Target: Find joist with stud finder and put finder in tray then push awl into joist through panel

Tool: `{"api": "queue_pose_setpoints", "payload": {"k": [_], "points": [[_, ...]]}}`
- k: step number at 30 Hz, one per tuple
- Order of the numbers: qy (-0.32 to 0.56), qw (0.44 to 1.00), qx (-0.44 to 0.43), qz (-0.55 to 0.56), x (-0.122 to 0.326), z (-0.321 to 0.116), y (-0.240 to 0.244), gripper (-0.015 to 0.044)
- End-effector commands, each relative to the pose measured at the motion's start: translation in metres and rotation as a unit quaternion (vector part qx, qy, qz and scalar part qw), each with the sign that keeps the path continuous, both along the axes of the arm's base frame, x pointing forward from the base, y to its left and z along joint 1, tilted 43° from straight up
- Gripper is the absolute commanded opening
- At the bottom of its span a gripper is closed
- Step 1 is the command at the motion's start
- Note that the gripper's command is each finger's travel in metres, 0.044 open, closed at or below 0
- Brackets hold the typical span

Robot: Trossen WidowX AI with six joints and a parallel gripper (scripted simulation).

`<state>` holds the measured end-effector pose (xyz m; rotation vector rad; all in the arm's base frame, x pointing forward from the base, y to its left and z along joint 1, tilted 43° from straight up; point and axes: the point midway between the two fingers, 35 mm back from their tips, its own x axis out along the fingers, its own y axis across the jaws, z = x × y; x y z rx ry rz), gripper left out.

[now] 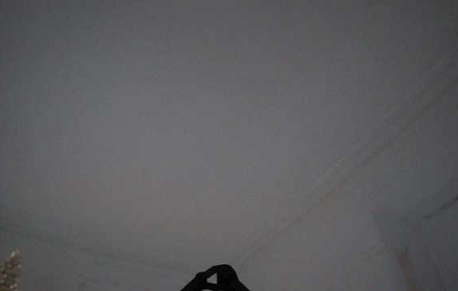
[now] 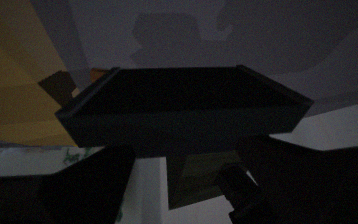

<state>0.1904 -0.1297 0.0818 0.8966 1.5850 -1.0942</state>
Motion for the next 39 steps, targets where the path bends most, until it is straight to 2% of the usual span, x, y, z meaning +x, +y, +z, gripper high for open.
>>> {"api": "queue_pose_setpoints", "payload": {"k": [1, 39], "points": [[0.006, 1.0, 0.02, -0.003, 0.0004, -0.0003, 0.0001, 0.0], [0.043, 0.991, 0.126, -0.029, 0.0019, -0.0017, -0.0058, 0.0]]}}
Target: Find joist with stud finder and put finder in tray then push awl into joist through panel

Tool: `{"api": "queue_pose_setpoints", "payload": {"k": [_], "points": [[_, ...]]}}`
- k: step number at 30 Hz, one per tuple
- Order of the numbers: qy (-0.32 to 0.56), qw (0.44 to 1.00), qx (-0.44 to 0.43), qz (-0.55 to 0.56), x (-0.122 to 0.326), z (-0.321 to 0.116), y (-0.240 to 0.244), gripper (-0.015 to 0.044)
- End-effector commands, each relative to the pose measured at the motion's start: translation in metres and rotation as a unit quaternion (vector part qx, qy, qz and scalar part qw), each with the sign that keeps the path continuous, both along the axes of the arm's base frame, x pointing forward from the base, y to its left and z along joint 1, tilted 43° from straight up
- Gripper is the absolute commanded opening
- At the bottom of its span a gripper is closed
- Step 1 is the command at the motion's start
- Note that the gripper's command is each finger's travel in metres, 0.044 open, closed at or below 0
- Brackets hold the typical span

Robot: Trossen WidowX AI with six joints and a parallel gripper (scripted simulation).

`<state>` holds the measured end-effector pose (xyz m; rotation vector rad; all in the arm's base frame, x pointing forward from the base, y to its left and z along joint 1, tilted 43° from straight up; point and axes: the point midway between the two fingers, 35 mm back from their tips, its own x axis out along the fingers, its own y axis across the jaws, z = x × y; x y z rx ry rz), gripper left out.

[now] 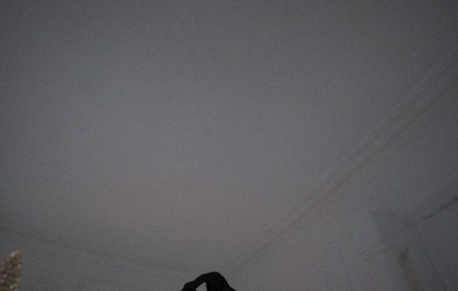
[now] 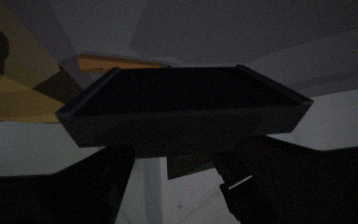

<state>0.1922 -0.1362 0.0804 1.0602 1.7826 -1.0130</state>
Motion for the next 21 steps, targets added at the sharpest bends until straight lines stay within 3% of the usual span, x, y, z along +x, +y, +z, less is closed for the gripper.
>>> {"api": "queue_pose_setpoints", "payload": {"k": [1, 11, 21], "points": [[0.004, 1.0, 0.015, -0.002, 0.0, 0.0, 0.001, 0.0], [0.0, 1.0, 0.024, -0.009, -0.03, 0.019, 0.007, 0.0], [-0.001, 1.0, 0.023, -0.009, -0.029, 0.014, 0.002, 0.0]]}}
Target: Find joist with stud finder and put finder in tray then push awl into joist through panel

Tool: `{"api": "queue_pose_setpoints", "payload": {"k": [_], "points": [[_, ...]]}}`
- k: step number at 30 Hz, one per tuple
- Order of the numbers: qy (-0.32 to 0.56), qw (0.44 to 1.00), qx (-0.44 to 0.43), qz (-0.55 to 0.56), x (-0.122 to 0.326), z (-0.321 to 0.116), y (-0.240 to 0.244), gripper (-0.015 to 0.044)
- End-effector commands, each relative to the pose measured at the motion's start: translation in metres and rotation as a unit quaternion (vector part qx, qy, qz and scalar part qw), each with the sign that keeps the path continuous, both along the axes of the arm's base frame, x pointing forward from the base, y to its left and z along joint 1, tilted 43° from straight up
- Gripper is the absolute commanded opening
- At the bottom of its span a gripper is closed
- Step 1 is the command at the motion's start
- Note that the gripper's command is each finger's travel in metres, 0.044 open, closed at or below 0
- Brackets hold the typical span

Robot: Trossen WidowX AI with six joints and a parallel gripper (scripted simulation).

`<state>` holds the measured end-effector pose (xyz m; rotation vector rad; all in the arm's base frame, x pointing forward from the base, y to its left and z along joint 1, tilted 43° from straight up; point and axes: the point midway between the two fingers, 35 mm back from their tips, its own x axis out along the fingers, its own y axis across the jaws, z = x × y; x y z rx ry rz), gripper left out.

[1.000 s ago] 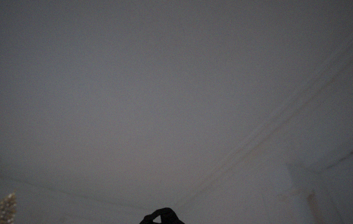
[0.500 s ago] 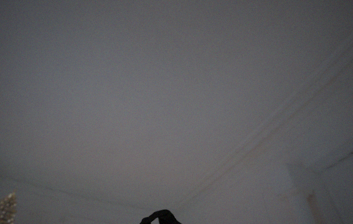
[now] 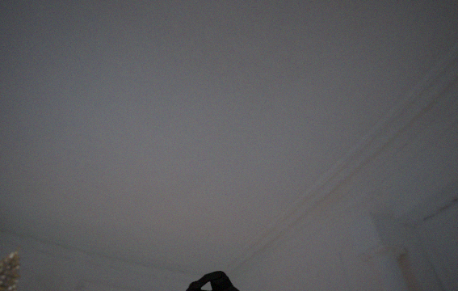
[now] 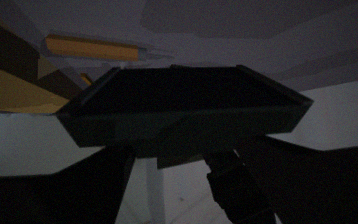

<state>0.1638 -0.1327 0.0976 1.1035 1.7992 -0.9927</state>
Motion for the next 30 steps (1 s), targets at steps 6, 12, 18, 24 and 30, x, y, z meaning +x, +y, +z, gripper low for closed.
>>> {"api": "queue_pose_setpoints", "payload": {"k": [6, 12, 18, 24, 30], "points": [[0.001, 1.0, 0.001, 0.0, 0.0, -0.011, -0.01, 0.0], [0.001, 1.0, -0.002, 0.0, 0.001, -0.019, -0.018, 0.0], [0.001, 1.0, -0.005, 0.001, 0.002, -0.025, -0.024, 0.0], [0.001, 1.0, -0.005, 0.001, 0.002, -0.025, -0.024, 0.0079], [0.001, 1.0, -0.005, 0.001, 0.002, -0.025, -0.024, 0.0236]]}}
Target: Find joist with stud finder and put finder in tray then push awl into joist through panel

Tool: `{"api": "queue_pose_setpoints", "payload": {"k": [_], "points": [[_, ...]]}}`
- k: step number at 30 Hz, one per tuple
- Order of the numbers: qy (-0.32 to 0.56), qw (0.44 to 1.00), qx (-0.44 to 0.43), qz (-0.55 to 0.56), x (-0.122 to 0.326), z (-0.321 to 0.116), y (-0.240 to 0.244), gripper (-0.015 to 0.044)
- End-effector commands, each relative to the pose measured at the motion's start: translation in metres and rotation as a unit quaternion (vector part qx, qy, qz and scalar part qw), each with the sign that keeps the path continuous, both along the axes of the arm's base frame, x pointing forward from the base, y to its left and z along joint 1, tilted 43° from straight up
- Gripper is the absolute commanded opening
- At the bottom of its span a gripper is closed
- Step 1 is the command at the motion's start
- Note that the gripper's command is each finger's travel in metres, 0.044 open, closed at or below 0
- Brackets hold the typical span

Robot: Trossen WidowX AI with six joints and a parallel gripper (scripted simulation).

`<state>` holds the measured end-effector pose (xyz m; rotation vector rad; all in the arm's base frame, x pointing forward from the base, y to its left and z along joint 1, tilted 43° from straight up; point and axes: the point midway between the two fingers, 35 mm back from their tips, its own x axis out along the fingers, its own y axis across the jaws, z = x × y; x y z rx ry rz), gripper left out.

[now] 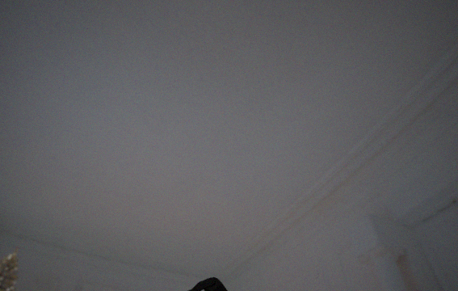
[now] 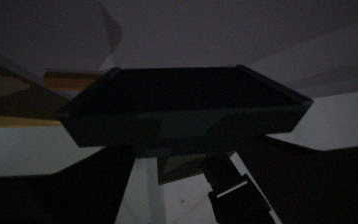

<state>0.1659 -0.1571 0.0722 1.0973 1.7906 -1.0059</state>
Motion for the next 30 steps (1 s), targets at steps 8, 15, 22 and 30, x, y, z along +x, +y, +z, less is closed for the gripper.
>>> {"api": "queue_pose_setpoints", "payload": {"k": [8, 15, 22, 30], "points": [[0.0, 1.0, 0.002, 0.002, -0.0003, -0.0001, 0.0002, 0.038], [0.0, 1.0, 0.002, 0.002, -0.0003, -0.0001, 0.0002, 0.038], [0.0, 1.0, 0.002, 0.002, -0.0003, -0.0001, 0.0002, 0.038], [-0.001, 1.0, -0.001, 0.0, 0.0008, -0.0019, -0.0037, 0.038]]}}
